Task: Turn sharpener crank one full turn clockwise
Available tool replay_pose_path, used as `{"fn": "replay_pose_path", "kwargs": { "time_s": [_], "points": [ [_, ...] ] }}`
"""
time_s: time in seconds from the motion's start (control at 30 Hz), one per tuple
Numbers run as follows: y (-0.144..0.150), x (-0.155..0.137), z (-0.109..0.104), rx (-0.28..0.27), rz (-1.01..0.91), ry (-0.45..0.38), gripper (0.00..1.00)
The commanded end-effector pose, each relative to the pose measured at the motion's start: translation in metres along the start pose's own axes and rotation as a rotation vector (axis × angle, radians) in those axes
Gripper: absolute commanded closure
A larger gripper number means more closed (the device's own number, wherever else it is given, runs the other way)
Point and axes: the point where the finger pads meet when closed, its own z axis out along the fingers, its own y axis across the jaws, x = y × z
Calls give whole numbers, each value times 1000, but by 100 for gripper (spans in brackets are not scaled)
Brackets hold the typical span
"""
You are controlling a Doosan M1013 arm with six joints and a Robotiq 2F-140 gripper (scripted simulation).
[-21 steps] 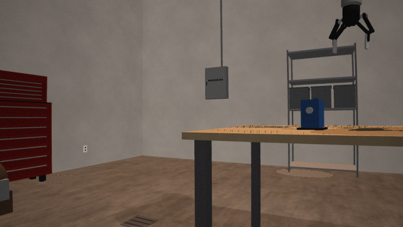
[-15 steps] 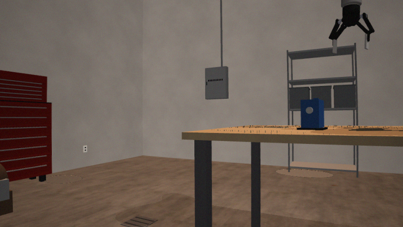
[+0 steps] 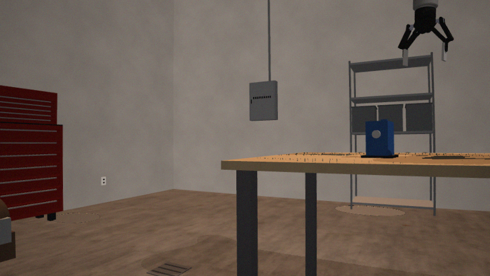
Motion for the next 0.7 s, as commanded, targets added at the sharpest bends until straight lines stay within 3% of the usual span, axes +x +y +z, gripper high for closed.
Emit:
{"fn": "replay_pose_path", "kwargs": {
  "time_s": [0.0,0.33,0.4,0.43,0.53,0.67],
  "points": [
    [27,18,26,14,-68,1,0],
    [79,63,98,48,-223,4,0],
    [79,63,98,48,-223,4,0],
    [89,75,117,55,-259,4,0],
    [99,88,138,64,-299,5,0],
    [102,92,144,66,-310,5,0]
  ]
}}
